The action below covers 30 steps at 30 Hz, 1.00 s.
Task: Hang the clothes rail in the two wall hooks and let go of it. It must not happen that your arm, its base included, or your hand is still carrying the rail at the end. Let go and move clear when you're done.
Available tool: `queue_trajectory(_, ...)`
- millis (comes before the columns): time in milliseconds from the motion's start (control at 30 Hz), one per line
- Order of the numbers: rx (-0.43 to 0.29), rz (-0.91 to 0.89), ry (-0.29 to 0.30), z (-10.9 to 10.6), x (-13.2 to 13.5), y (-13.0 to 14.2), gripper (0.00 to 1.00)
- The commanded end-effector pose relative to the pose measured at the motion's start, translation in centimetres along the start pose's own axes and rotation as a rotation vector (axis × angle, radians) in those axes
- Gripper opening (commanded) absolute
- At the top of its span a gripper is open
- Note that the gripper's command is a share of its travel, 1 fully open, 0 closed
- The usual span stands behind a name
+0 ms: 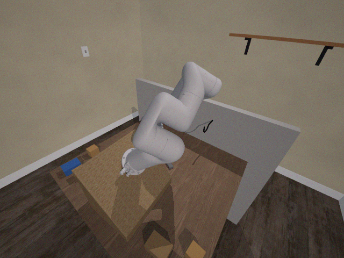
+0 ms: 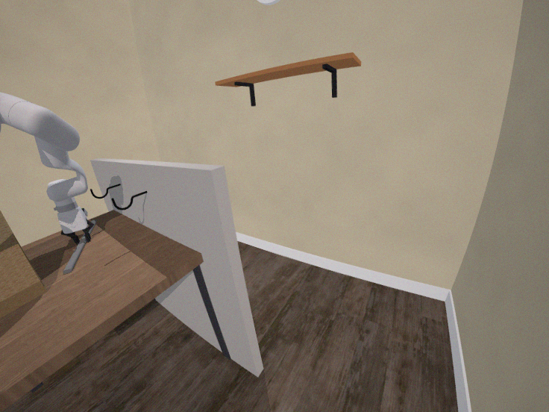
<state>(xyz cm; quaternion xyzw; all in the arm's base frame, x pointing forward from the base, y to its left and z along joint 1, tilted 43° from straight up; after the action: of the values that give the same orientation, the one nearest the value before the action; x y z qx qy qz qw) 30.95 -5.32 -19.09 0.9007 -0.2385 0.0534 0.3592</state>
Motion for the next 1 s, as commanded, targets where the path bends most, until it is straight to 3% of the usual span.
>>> queue_trajectory(0,0.004,0.000,0.001,-0.38,0.04,-0.15,0.00)
queue_trajectory(967,0.003,0.000,0.001,-0.98,0.03,-0.15,0.00)
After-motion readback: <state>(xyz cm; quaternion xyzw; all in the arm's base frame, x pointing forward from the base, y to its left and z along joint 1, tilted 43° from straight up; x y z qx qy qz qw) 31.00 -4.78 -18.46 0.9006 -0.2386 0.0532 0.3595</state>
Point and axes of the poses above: the point where the finger pads meet when closed, its own z axis out along the fingers, its own x axis across the jaws, y = z × x, the point moved 1 cm from there along -z, back along the fingers, and after that the axes turned 7 degrees about -z, right-handed, at the moved point
